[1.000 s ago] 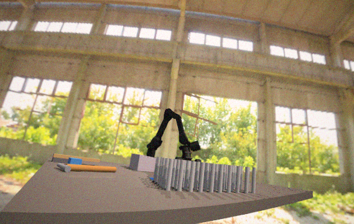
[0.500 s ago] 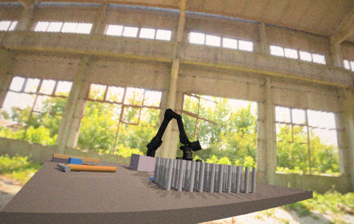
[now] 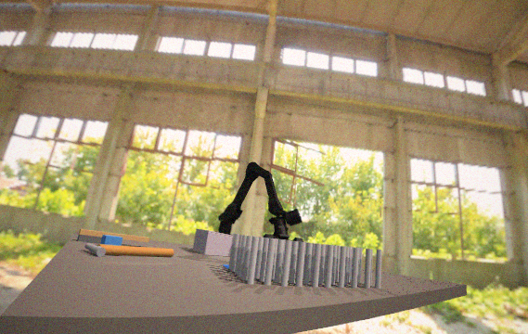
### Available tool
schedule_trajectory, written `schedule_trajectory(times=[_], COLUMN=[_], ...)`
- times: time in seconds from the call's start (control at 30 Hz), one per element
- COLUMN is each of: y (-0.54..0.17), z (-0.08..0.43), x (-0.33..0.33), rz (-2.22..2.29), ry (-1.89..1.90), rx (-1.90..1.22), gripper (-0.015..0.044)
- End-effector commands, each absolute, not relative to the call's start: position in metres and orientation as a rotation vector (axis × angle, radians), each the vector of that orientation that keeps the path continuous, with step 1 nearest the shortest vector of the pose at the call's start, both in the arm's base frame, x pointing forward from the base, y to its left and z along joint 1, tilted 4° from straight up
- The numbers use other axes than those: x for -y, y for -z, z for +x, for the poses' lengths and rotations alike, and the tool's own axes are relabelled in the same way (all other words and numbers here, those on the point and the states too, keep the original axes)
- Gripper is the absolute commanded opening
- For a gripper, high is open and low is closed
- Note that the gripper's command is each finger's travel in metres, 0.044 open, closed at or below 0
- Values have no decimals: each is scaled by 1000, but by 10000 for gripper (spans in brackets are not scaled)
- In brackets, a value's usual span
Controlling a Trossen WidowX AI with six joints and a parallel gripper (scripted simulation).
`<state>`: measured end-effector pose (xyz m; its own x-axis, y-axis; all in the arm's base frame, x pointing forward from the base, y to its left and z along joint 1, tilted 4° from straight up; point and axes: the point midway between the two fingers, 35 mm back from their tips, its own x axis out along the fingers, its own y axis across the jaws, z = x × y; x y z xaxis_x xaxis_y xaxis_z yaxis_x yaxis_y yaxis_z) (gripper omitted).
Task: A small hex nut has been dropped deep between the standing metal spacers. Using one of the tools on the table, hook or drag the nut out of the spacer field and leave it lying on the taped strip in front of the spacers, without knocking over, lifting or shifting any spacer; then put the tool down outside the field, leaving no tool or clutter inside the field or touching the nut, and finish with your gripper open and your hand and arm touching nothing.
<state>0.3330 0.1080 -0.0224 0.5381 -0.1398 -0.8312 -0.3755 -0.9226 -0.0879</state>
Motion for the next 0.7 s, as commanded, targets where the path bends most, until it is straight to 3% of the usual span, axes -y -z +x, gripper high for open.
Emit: schedule_trajectory(times=[0.0, 0.67], y=[20, 19], z=[340, 357], x=[-108, -101], rz=[-2527, -2529], ry=[-1315, -1313], rx=[-424, -424], gripper=[0, 0])
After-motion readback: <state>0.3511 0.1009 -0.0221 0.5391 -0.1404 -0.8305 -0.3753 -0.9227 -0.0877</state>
